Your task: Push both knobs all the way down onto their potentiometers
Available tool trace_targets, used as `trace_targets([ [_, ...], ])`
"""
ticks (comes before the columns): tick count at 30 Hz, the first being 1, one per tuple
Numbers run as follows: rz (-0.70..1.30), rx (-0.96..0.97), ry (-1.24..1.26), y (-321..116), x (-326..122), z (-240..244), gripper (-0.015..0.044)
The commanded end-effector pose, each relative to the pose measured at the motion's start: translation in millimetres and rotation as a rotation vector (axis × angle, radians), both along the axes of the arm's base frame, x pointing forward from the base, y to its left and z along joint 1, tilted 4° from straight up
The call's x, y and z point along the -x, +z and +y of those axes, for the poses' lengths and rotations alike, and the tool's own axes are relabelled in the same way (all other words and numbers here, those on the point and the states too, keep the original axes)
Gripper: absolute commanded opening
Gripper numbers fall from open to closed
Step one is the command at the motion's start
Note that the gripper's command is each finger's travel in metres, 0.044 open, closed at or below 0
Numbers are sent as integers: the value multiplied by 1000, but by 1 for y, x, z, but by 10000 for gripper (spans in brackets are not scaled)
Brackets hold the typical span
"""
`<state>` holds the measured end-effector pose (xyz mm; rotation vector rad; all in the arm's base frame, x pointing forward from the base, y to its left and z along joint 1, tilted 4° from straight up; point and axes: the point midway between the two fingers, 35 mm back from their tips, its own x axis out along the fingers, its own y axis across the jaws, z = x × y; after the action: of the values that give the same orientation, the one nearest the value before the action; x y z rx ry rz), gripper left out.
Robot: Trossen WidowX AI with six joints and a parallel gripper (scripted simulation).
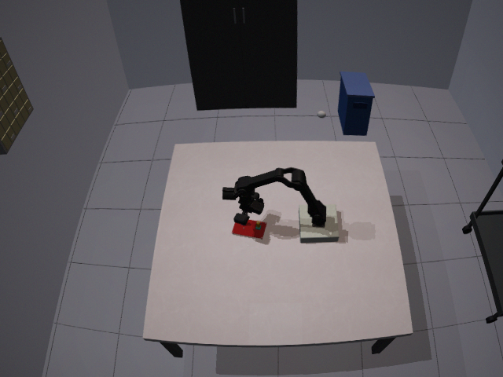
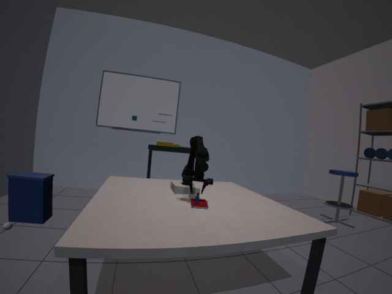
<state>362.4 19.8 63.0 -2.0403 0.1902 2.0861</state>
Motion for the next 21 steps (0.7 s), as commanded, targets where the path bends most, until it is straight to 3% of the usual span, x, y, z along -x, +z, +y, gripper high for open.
trace_targets([
  [1,-16,-2,-2,19,40,2,394],
  [3,-15,-3,-1,22,65,2,440],
  [10,-13,-4,0,20,143,3,440],
  [21,-13,-4,0,19,145,2,440],
])
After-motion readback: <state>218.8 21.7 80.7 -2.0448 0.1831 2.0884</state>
